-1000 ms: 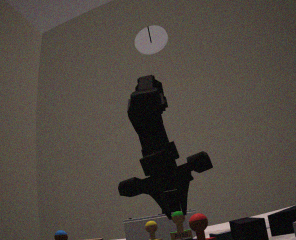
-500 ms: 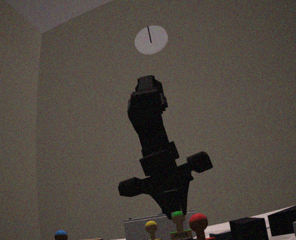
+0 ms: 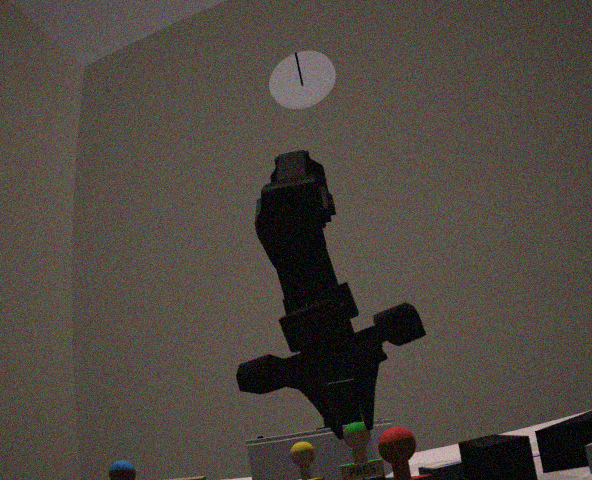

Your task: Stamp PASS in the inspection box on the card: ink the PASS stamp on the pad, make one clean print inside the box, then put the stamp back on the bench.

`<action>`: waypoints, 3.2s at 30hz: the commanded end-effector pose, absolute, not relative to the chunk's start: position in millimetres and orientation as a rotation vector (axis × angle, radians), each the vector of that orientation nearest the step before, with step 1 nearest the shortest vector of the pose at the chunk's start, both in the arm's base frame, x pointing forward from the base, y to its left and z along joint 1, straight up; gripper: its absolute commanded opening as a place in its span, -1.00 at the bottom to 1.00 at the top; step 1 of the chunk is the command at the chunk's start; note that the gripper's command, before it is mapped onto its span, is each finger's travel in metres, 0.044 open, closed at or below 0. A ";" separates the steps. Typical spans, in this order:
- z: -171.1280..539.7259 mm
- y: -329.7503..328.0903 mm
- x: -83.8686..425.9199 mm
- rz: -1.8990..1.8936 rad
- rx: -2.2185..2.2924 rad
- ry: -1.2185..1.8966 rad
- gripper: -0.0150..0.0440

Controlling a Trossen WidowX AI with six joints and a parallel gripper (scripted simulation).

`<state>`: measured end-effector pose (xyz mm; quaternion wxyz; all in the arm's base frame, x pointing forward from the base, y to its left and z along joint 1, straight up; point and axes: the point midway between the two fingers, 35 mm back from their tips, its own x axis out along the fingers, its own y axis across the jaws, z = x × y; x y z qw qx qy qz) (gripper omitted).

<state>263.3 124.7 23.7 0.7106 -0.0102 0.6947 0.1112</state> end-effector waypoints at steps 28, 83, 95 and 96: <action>23.4 125.4 263.4 0.251 -0.021 1.542 -0.49; 80.9 108.9 268.5 0.155 0.072 1.538 -0.49; 80.9 51.5 282.9 -0.173 0.390 1.492 -0.49; 80.9 46.7 283.5 -0.200 0.417 1.486 -0.49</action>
